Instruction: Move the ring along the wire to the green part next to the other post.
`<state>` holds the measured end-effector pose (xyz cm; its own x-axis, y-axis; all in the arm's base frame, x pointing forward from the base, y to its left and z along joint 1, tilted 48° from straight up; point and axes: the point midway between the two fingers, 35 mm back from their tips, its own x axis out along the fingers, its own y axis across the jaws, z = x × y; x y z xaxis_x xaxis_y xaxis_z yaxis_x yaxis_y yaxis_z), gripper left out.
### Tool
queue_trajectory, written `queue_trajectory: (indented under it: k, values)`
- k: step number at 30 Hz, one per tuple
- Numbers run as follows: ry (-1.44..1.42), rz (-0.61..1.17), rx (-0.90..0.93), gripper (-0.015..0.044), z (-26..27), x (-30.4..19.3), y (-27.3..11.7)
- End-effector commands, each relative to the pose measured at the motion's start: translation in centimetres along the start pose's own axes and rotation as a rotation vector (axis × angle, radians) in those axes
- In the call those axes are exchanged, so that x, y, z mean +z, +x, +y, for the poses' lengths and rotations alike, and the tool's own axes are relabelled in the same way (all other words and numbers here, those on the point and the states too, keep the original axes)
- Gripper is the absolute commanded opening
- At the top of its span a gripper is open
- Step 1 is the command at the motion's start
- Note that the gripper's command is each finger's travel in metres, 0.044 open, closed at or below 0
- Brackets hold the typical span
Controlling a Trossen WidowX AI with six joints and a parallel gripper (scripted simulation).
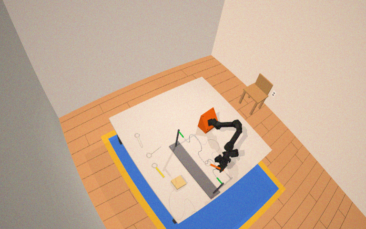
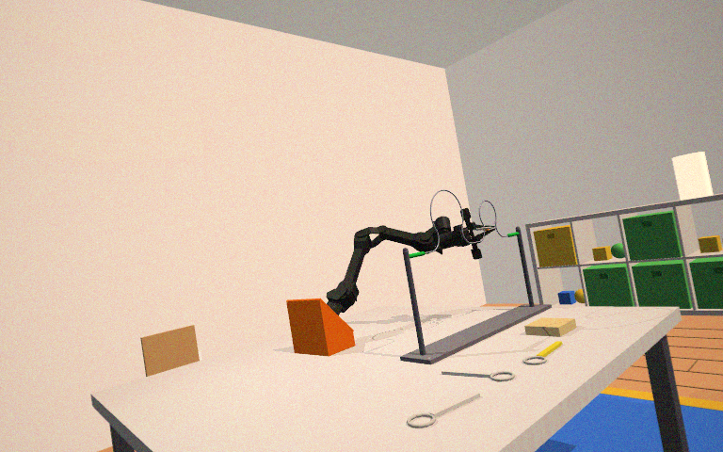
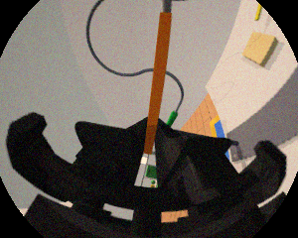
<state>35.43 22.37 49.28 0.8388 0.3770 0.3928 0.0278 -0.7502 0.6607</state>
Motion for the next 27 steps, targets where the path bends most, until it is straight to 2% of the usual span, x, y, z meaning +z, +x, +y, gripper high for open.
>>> queue_trajectory:
  k: [1, 27]
  values:
    - [-0.099, 0.014, -0.060, -0.0150, -1.8, 0.2, -0.3]
    - [-0.658, 0.089, -0.378, -0.0150, -9.8, 3.6, -3.3]
